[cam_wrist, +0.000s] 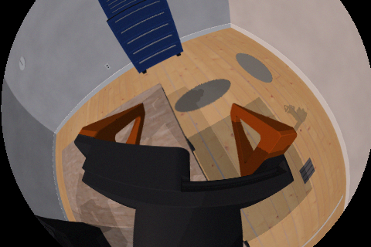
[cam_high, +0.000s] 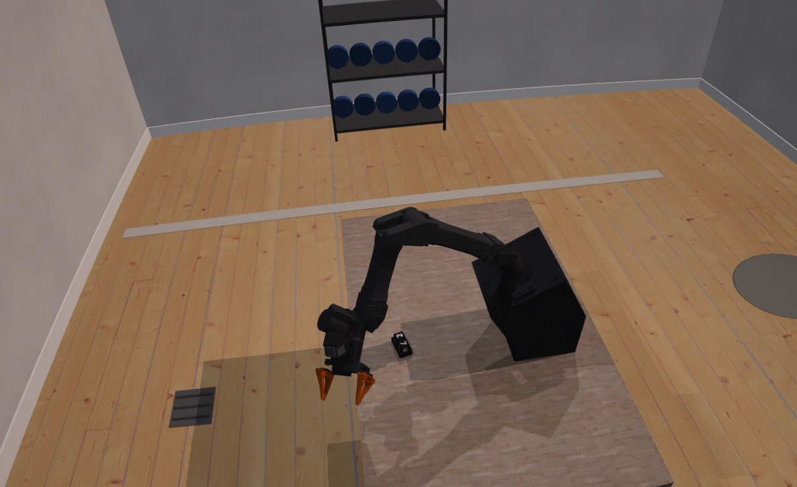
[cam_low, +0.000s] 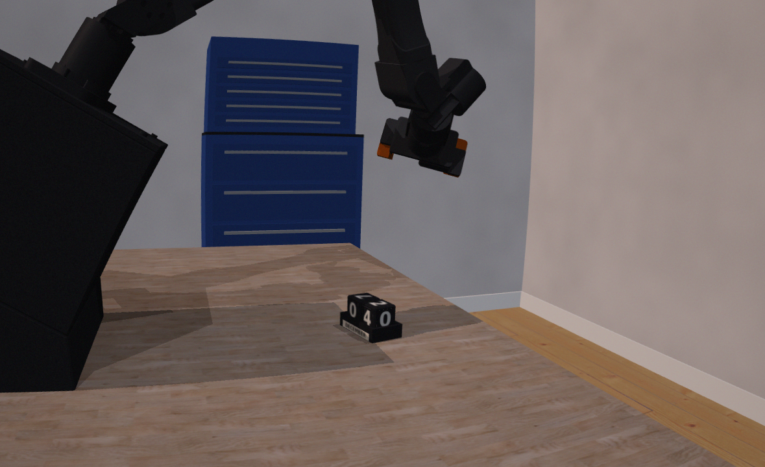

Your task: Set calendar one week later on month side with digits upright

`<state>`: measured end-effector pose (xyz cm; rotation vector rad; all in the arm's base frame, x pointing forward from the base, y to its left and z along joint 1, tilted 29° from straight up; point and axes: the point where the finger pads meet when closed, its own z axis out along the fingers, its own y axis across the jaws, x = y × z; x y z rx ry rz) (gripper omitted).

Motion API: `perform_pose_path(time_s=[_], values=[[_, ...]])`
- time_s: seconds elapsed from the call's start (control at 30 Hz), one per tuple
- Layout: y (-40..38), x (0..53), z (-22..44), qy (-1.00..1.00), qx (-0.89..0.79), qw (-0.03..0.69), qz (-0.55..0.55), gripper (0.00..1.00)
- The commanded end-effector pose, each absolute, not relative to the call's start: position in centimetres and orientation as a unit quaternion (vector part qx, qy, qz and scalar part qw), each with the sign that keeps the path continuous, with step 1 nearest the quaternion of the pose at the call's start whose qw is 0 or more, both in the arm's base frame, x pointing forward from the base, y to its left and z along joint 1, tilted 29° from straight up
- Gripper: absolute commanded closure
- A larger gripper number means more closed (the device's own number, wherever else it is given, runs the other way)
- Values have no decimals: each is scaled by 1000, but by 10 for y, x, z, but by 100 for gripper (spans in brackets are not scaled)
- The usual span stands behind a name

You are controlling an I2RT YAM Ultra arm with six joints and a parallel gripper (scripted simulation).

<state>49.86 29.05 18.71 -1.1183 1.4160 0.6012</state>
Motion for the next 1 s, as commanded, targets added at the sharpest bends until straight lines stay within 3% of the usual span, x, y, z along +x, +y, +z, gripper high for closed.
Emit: perform_pose_path(time_s=[0.0, 0.5, 0.97], values=[[261, 500, 175, 674, -440, 546, 232, 0], [125, 471, 128, 845, -288, 436, 116, 0], [-12, 359, 75, 957, -116, 263, -26, 0]])
